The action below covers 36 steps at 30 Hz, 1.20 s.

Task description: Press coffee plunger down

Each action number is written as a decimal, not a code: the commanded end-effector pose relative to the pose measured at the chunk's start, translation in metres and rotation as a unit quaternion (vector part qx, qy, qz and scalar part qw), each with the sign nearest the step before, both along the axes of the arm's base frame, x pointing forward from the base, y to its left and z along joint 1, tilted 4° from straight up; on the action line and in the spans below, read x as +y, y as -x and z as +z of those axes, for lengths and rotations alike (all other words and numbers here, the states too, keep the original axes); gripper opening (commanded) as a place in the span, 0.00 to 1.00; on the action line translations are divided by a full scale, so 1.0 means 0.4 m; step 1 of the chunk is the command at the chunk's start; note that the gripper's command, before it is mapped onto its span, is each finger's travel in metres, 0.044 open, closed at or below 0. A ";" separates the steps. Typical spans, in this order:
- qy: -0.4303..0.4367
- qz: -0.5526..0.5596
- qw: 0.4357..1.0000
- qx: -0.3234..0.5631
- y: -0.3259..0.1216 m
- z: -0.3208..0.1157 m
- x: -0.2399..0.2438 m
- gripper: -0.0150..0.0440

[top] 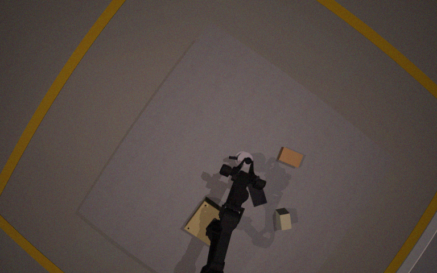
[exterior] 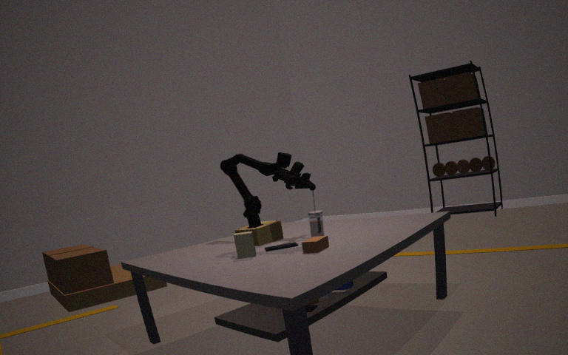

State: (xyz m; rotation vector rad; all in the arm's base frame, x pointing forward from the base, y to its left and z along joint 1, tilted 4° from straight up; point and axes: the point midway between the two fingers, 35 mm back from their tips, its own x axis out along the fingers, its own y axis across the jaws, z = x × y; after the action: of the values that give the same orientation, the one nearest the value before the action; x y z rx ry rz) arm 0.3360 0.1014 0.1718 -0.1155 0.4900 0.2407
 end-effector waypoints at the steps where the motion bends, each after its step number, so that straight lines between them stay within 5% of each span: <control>1: 0.009 0.002 1.000 0.024 0.005 -0.058 -0.003 0.45; 36: 0.009 0.002 1.000 0.024 -0.016 -0.202 -0.007 0.45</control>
State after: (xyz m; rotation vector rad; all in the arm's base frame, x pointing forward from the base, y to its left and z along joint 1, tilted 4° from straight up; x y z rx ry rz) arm 0.3492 0.1017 0.1182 -0.1116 0.4694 0.2413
